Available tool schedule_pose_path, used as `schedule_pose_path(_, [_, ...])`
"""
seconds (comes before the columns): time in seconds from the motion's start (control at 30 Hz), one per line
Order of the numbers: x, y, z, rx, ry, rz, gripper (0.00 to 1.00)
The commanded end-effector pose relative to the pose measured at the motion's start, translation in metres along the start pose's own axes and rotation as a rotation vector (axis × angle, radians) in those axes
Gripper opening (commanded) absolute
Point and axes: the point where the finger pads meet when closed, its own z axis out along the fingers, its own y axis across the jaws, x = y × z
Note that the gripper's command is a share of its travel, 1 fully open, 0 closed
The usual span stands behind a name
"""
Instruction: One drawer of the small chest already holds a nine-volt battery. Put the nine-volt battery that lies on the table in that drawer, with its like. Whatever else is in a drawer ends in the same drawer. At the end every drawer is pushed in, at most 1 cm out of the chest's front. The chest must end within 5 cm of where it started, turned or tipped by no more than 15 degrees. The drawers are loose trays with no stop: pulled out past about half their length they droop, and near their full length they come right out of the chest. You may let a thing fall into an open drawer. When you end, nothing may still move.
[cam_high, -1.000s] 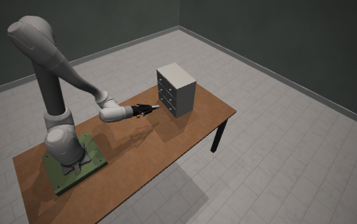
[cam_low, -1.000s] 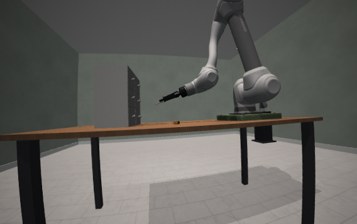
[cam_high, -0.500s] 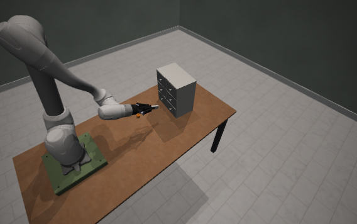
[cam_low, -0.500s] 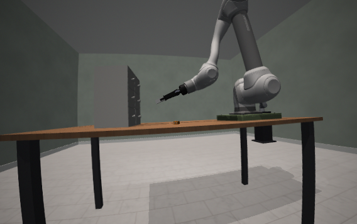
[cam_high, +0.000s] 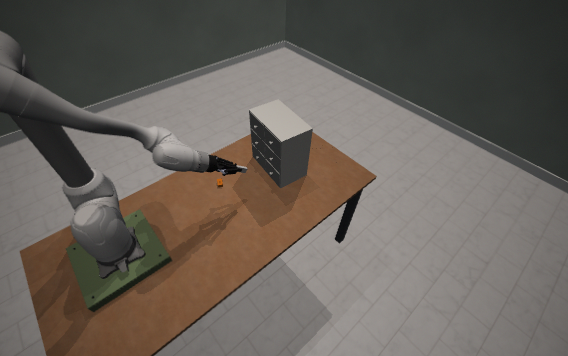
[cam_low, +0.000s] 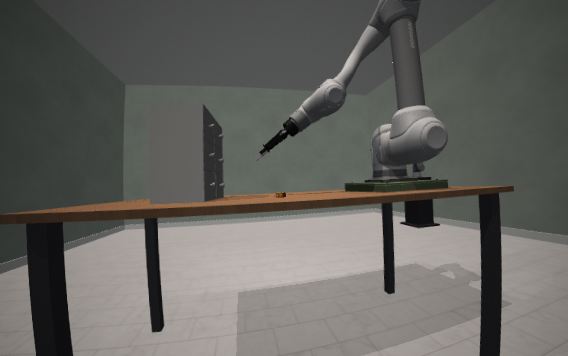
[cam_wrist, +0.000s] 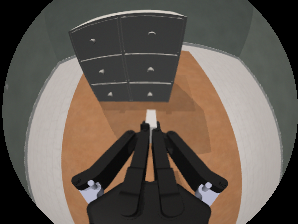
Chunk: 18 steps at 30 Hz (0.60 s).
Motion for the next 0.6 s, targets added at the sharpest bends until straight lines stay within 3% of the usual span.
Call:
schedule_pose_path(0.0, [0.001,-0.0005,-0.0039,0.021,-0.066,0.001,0.0])
schedule_pose_path(0.57, [0.003,-0.0033,-0.013,0.031,-0.142,0.001,0.0])
